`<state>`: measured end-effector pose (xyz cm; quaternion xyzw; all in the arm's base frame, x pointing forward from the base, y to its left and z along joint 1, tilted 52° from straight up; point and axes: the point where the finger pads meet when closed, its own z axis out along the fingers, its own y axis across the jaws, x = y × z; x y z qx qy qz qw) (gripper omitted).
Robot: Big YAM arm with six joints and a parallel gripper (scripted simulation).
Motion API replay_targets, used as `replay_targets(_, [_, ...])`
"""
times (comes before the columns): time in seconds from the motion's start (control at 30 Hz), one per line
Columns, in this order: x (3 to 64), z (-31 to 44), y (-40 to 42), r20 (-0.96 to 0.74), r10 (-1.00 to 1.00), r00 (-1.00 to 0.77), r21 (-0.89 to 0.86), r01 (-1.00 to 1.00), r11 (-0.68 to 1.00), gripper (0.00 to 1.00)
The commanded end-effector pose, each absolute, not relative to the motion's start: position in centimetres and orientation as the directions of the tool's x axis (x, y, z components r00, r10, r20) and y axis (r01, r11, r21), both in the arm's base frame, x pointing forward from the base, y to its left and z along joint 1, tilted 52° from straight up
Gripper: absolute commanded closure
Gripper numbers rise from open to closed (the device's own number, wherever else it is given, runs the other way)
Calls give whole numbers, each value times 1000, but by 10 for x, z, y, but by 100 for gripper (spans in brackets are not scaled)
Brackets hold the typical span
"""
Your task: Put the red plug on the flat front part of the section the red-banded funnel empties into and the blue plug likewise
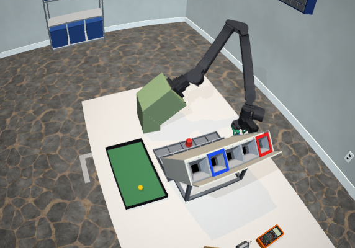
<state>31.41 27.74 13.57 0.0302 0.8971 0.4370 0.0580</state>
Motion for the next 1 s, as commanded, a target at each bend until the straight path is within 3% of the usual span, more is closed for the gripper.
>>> replay_targets(0.0, [310, 121, 285, -46, 103, -994, 783, 29, 621, 37])
replay_targets(0.97, [311, 112, 294, -41, 108, -993, 782, 35, 622, 37])
